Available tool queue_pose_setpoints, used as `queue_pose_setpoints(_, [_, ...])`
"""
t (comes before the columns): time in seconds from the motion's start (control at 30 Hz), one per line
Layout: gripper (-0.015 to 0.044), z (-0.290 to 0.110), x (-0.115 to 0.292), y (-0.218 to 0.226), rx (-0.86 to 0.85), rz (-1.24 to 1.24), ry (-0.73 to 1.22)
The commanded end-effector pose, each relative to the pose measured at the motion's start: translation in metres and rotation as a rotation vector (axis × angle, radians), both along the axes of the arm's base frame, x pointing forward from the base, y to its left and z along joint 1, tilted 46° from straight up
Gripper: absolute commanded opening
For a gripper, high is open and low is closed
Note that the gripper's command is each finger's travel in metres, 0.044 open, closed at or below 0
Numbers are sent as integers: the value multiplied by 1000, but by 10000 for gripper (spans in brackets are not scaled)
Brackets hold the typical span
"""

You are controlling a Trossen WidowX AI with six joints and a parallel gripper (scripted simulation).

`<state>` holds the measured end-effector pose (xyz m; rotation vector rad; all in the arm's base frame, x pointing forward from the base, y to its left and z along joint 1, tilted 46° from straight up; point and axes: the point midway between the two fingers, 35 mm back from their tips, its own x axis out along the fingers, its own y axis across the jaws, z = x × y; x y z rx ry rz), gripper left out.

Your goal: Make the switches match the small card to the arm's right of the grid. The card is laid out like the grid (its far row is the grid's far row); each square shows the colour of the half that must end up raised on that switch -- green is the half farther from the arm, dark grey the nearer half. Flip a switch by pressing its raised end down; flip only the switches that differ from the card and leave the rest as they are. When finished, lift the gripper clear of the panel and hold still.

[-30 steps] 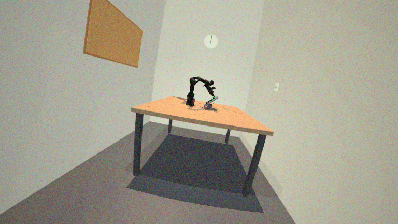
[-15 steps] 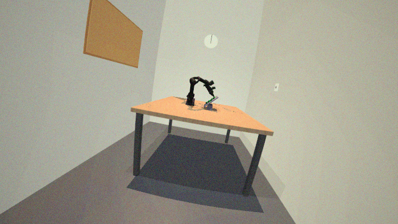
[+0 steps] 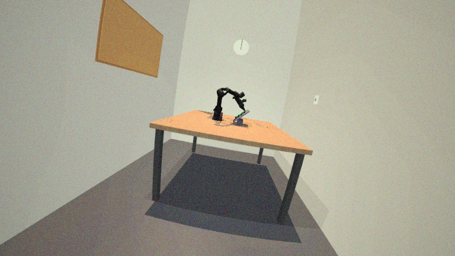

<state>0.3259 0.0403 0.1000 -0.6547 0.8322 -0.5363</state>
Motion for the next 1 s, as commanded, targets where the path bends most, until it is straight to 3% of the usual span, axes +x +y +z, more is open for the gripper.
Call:
queue_pose_setpoints(0.0, [0,-1,1,0,1,2,3])
queue_pose_setpoints(0.6, [0,-2,2,-2,1,2,3])
queue_pose_setpoints(0.8, [0,23,-32,36,0,17,-7])
queue_pose_setpoints(0.97, [0,28,-37,40,-2,20,-11])
